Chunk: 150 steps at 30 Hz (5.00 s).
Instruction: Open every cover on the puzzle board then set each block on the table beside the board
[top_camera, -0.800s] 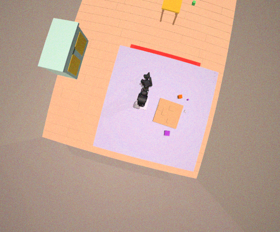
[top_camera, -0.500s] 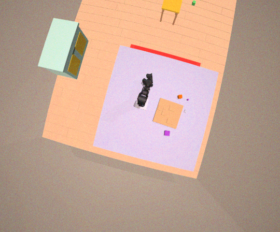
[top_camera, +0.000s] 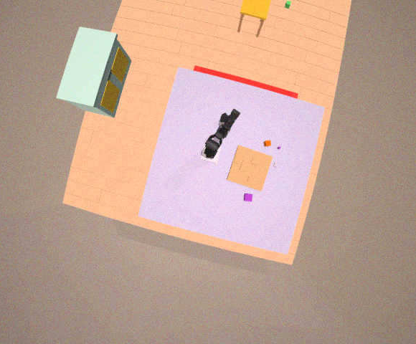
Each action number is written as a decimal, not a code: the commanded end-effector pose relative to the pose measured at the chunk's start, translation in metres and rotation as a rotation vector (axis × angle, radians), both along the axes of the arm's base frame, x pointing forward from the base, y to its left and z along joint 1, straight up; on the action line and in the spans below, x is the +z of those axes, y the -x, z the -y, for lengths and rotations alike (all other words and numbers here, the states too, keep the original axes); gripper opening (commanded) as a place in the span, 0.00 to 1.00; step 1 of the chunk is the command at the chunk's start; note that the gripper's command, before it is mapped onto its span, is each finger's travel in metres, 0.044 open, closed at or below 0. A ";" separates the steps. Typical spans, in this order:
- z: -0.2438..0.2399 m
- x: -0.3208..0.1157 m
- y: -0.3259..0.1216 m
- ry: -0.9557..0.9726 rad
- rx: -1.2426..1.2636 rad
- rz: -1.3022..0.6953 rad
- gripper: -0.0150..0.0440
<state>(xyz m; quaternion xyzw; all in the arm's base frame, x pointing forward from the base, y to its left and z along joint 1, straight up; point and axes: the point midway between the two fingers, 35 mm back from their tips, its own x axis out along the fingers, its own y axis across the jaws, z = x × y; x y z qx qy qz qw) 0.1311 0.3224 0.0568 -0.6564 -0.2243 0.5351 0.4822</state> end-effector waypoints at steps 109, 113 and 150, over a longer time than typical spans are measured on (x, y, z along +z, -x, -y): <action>0.305 0.051 -0.191 -0.396 -2.474 -1.426 0.25; 0.305 0.047 -0.192 -0.396 -2.474 -1.426 0.25; 0.305 0.010 -0.193 -0.396 -2.474 -1.426 0.25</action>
